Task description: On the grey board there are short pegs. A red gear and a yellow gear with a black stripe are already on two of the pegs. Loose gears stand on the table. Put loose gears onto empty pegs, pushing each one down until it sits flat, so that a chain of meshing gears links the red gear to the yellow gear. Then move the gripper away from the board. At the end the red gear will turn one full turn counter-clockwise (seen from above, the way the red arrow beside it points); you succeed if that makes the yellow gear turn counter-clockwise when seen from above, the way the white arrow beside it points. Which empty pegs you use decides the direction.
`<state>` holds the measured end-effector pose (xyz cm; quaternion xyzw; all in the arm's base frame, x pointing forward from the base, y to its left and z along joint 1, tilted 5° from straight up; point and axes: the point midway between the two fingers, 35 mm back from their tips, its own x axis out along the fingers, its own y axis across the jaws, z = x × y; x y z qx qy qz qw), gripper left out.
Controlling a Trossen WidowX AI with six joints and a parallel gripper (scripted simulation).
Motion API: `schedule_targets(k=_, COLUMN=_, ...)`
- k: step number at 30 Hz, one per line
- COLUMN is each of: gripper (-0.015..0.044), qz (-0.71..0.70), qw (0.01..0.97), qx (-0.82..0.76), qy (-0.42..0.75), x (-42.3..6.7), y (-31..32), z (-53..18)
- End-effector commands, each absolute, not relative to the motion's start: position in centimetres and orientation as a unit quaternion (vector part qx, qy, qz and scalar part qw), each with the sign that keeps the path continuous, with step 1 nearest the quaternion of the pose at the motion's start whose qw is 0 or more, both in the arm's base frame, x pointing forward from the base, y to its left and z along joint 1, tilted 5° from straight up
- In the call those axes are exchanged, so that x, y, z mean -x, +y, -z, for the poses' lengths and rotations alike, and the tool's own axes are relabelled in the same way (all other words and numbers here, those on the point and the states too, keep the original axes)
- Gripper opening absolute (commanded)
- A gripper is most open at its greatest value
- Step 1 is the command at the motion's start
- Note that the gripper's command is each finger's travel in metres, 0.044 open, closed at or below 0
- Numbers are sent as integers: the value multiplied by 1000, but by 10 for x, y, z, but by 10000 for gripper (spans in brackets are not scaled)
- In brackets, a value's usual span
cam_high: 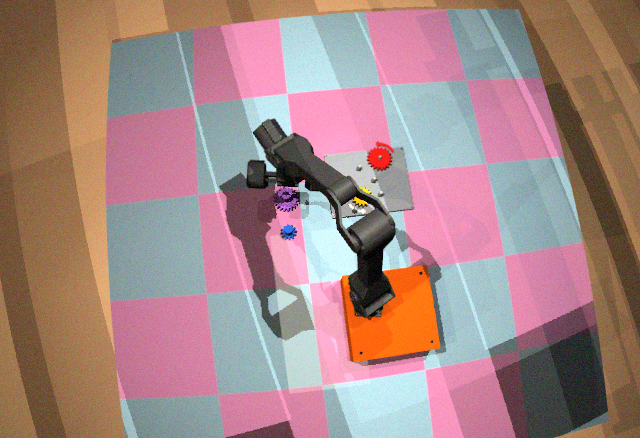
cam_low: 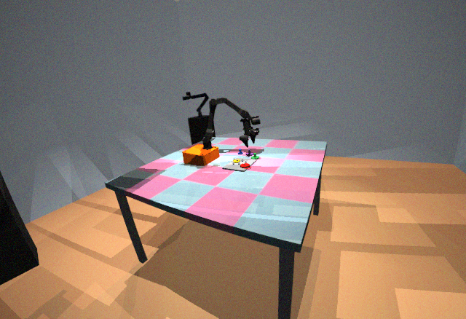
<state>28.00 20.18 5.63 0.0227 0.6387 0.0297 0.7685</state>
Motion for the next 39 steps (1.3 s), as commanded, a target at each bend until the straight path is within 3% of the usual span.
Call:
schedule_targets(k=1, gripper=440, qz=-1, qw=742, qx=-2, qy=670, x=-264, y=207, z=-44)
schedule_targets(k=39, gripper=440, qz=-1, qw=743, qx=-2, qy=670, x=-270, y=206, z=-2)
